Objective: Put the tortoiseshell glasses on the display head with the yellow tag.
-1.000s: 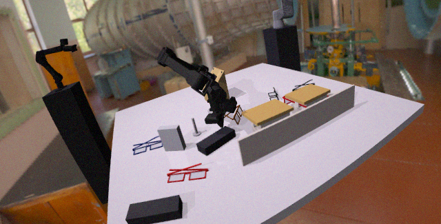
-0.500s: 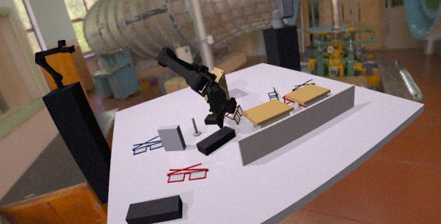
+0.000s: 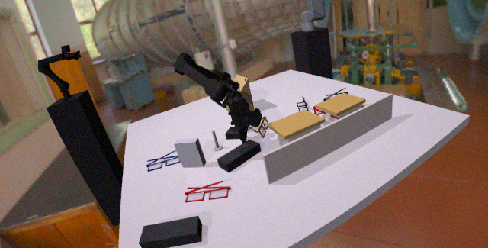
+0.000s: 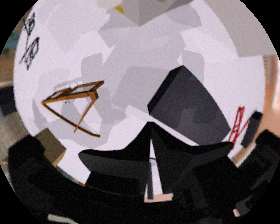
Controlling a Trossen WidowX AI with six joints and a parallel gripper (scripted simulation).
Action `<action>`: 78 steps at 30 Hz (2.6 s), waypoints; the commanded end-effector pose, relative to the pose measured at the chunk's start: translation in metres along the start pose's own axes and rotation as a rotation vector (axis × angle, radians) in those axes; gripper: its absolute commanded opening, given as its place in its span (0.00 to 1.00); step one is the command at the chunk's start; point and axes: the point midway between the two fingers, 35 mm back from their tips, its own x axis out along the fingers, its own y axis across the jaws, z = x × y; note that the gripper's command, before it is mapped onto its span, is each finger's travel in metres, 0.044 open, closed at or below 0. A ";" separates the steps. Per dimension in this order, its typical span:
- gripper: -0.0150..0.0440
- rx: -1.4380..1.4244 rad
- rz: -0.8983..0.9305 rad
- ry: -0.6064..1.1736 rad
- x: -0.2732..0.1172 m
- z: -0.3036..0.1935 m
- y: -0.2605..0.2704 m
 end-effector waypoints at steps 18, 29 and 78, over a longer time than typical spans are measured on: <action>0.25 -0.005 0.003 -0.001 0.001 0.001 -0.011; 0.25 -0.005 0.003 -0.001 0.001 0.001 -0.017; 0.34 -0.014 -0.005 -0.020 -0.062 0.008 0.012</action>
